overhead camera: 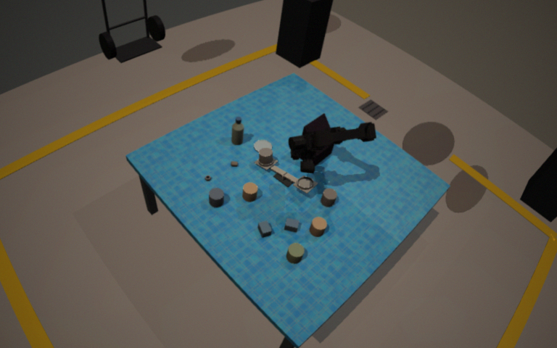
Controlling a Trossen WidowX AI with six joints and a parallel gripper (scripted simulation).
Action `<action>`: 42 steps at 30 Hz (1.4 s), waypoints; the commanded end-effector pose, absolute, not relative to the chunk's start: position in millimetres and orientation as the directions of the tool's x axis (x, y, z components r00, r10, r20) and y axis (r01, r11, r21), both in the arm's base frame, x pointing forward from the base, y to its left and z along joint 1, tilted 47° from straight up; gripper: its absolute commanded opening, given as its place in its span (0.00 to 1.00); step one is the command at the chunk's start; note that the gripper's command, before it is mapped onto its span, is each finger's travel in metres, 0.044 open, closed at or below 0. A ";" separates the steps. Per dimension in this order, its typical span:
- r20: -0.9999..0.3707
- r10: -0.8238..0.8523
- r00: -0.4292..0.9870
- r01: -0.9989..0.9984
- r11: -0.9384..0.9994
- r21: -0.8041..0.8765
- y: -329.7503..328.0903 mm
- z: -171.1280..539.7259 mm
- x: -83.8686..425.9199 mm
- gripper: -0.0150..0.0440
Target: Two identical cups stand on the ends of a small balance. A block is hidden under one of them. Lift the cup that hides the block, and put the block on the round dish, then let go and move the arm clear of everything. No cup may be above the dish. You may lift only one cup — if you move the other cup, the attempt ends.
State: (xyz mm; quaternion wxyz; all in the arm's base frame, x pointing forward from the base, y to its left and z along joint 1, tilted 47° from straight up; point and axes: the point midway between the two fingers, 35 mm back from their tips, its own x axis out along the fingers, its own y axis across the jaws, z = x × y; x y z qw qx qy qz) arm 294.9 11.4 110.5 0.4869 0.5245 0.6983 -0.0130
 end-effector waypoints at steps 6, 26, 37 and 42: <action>-0.712 0.701 0.032 0.766 0.440 0.468 -31.3 59.0 307.2 0.25; -0.724 0.690 0.019 0.751 0.468 0.466 -113.6 -67.6 290.3 0.25; -0.715 0.699 0.010 0.738 0.478 0.477 -142.0 -139.9 256.4 0.25; -0.707 0.707 0.006 0.730 0.480 0.486 -148.9 -172.2 236.5 0.25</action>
